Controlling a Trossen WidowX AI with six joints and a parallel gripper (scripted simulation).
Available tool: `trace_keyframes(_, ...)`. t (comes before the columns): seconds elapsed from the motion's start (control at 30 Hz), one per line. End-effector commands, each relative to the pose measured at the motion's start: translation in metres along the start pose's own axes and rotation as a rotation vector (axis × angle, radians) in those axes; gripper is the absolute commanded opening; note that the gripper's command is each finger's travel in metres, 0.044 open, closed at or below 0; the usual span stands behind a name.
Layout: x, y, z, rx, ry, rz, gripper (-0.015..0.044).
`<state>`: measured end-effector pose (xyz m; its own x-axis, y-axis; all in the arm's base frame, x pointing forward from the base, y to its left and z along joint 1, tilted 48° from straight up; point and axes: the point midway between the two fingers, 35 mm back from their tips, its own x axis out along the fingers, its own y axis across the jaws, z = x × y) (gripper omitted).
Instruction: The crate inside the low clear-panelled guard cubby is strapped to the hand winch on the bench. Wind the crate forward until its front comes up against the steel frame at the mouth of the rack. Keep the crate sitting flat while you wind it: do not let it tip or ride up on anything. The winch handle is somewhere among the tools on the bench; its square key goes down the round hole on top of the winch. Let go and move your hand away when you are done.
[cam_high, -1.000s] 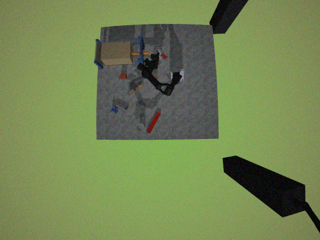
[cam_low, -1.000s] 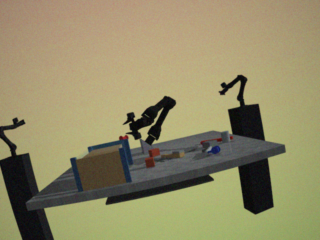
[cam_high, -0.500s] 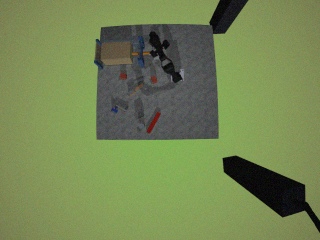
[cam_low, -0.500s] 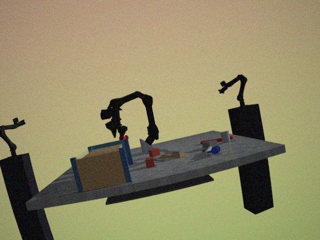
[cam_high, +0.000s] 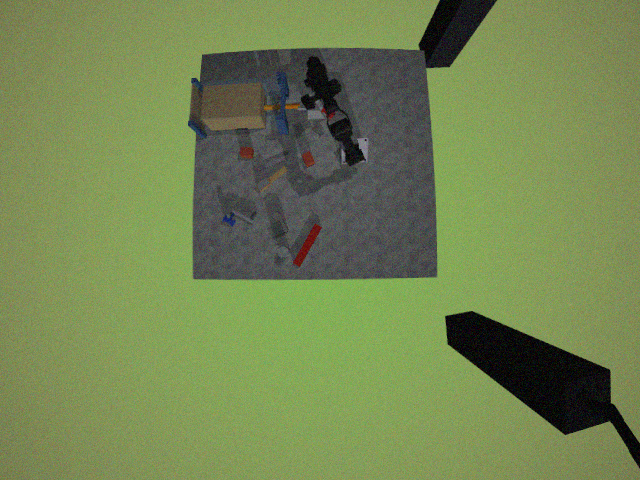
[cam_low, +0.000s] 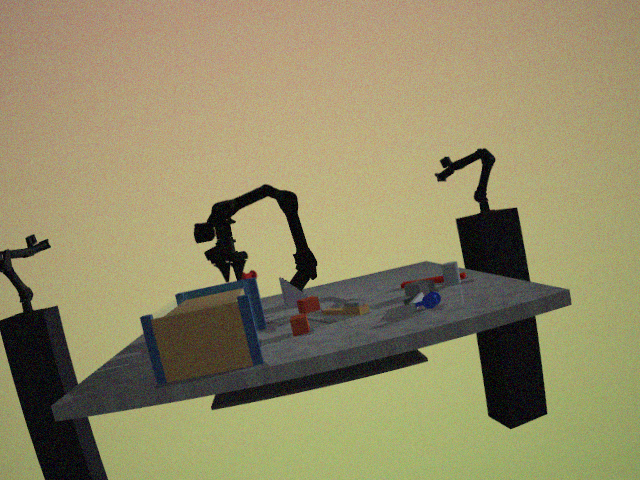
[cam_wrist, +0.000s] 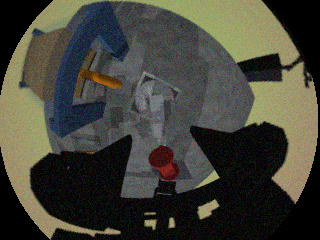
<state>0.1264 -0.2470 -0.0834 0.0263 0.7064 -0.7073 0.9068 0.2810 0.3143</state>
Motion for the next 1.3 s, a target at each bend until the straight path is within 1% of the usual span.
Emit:
trace_keyframes(0.0,0.02,0.001,-0.004,0.008,0.019,0.008,0.044)
trace_keyframes(0.13,0.022,0.001,-0.004,0.008,0.019,0.009,0.044)
trace_keyframes(0.33,0.04,0.001,-0.004,0.007,0.019,0.009,0.044)
trace_keyframes(0.97,0.056,0.001,-0.005,0.006,0.019,0.009,0.044)
trace_keyframes(1.0,0.051,0.001,-0.001,-0.003,0.006,0.002,0.0414)
trace_keyframes(1.27,0.051,0.001,-0.001,-0.003,0.006,0.002,0.0204)
